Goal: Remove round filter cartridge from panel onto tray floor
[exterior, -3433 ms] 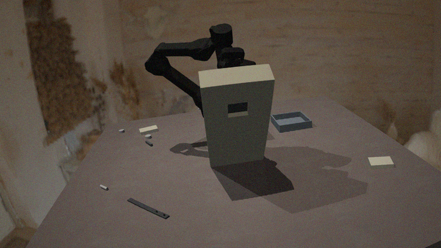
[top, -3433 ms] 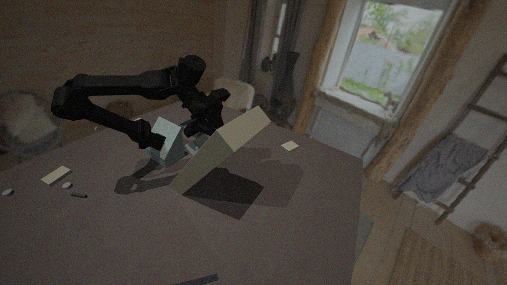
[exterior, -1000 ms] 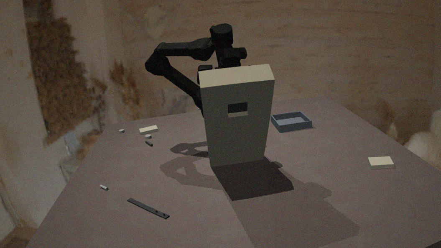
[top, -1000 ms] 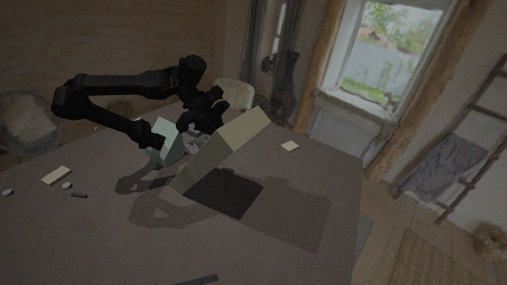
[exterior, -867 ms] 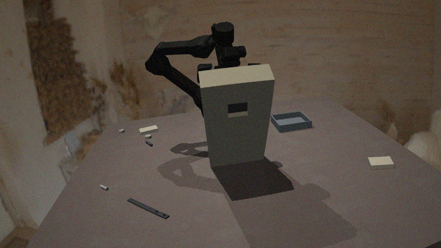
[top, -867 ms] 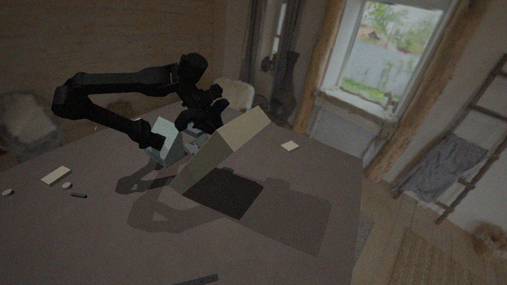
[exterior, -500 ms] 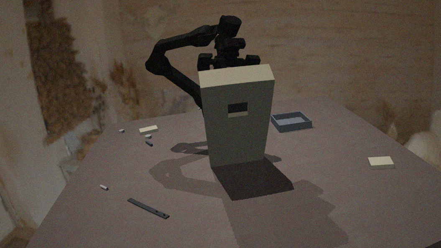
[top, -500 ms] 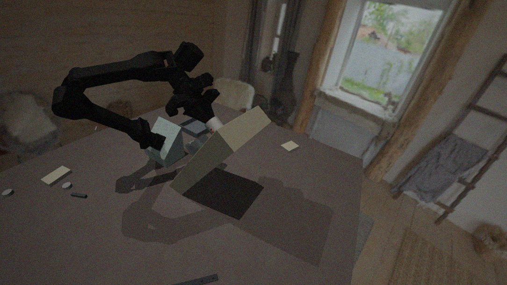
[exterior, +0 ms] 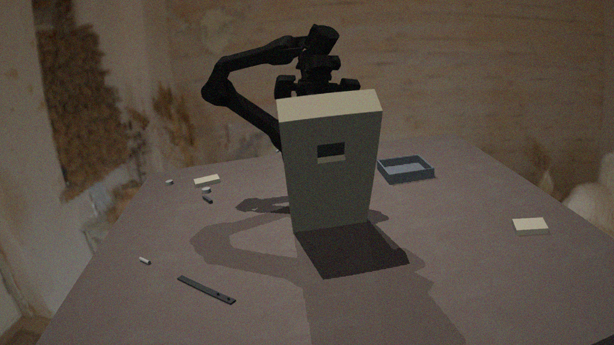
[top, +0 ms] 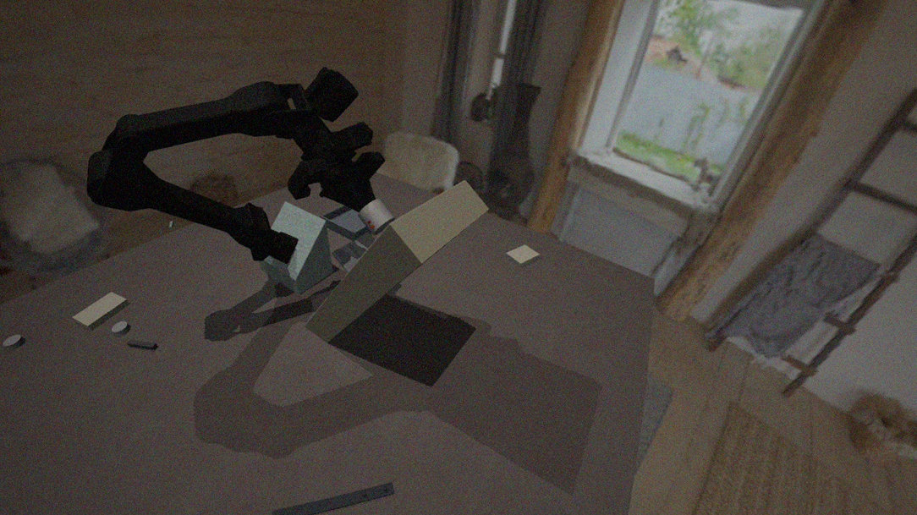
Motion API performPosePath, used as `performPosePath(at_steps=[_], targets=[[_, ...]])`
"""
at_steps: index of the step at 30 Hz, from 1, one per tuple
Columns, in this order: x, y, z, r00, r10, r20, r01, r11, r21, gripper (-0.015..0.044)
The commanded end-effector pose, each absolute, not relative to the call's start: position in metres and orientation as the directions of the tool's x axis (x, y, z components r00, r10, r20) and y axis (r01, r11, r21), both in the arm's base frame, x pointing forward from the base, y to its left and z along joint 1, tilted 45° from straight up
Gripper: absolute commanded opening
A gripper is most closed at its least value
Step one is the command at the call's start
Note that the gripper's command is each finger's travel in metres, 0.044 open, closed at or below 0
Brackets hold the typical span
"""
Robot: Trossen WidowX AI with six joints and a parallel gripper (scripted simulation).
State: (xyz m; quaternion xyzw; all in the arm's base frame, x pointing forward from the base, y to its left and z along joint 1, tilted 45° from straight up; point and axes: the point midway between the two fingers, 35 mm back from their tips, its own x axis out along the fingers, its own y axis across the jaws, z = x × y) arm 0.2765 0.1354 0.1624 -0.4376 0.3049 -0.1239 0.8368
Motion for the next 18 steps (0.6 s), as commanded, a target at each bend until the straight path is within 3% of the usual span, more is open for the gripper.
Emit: performPosePath(at_steps=[1, 16, 18], targets=[[0.269, 0.128, 0.157, 0.789, -0.471, -0.395, -0.048, 0.594, -0.803, 0.0], [0.245, 0.101, 0.127, 0.788, -0.471, -0.396, -0.048, 0.594, -0.803, 0.0], [0.249, 0.105, 0.129, 0.783, -0.475, -0.402, -0.062, 0.583, -0.81, 0.0053]])
